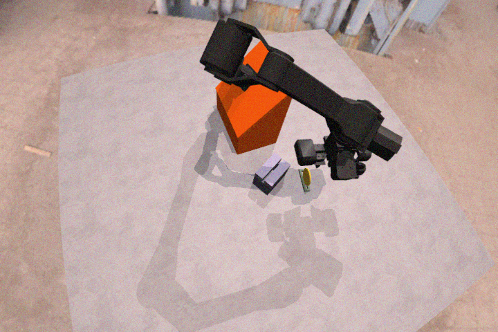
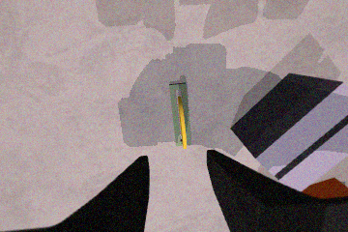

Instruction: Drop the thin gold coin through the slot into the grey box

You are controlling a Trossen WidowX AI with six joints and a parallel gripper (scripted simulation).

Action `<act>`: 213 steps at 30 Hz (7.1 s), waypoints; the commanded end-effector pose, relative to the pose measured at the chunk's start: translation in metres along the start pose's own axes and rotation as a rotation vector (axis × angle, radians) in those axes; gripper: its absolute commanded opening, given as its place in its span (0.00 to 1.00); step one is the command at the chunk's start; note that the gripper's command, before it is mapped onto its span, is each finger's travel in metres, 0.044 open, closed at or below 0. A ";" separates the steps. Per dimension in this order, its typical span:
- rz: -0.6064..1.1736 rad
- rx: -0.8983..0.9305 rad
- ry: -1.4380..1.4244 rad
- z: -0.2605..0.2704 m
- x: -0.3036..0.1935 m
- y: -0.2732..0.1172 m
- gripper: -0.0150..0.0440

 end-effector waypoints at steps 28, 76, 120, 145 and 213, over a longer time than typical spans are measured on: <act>0.028 -0.040 -0.045 -0.004 -0.014 0.073 0.53; 0.028 -0.044 -0.045 -0.007 -0.017 0.123 0.25; 0.028 -0.039 -0.045 -0.002 -0.014 0.027 0.25; 0.011 -0.048 0.759 0.001 -0.018 0.026 0.25; 0.013 -0.051 0.811 -0.111 -0.036 0.021 0.25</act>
Point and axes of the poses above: the point midway between the two fingers, 35 mm back from their tips, its own y axis out along the fingers, its own z axis across the jaws, x = y × z, the point moved 10 cm from there along -y, back along the fingers, and after that the axes turned 7 degrees about -y, right-handed, at the moved point
